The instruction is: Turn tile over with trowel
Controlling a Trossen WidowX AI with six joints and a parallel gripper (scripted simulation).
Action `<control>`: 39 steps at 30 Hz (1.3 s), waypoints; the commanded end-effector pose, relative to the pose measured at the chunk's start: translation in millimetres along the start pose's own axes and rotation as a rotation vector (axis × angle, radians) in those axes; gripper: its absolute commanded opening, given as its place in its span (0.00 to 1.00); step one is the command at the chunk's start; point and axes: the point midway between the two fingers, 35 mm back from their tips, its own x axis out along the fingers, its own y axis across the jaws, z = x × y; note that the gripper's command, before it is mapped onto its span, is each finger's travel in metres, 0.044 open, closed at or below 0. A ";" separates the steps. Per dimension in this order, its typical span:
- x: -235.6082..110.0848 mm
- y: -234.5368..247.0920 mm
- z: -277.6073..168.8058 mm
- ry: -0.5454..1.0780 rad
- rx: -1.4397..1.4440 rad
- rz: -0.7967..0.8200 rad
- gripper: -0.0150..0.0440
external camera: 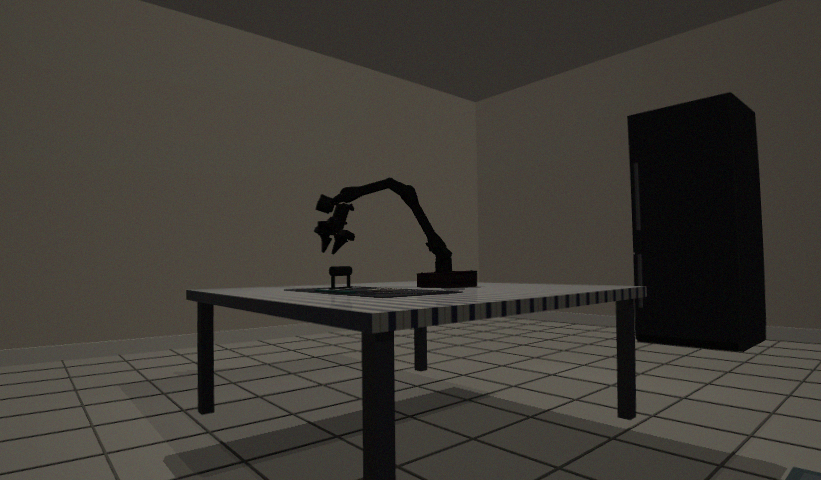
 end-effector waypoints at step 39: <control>61.4 66.4 -23.4 0.275 -0.184 0.179 0.71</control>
